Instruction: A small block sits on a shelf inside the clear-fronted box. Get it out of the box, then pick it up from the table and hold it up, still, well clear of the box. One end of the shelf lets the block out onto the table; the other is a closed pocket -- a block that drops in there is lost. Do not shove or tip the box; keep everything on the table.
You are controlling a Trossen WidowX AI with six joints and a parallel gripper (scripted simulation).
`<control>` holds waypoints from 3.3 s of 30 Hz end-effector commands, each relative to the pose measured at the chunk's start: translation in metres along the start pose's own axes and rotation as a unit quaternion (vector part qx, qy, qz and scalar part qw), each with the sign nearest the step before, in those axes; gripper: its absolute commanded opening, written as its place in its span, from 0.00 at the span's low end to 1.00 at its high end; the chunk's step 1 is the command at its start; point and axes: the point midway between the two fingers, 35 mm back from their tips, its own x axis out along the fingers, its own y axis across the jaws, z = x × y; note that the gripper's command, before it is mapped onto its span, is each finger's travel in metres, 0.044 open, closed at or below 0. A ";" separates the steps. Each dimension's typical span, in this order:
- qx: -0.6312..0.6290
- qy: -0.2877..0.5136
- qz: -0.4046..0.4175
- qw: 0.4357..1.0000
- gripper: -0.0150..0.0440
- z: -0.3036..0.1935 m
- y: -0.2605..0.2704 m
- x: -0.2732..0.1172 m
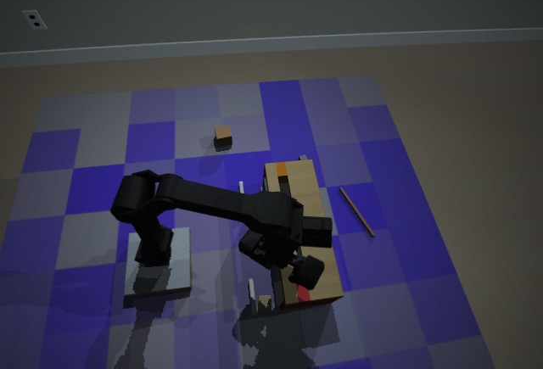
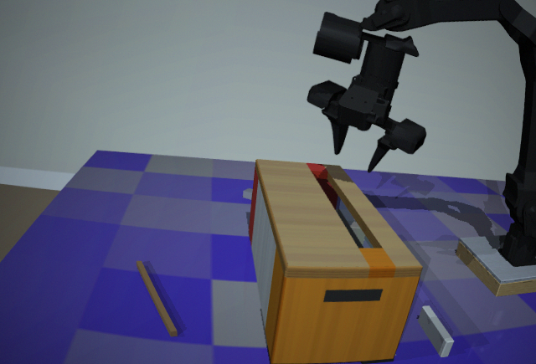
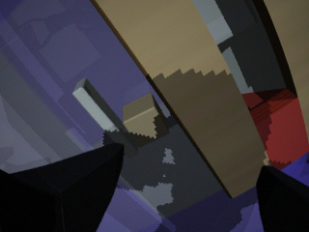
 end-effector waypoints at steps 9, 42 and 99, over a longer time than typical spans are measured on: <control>0.670 -0.061 0.055 0.738 0.74 -0.023 -0.002 0.005; 0.904 0.039 0.209 -0.370 0.74 -0.062 -0.007 0.005; 0.872 0.054 0.212 -0.438 0.74 -0.042 0.024 0.131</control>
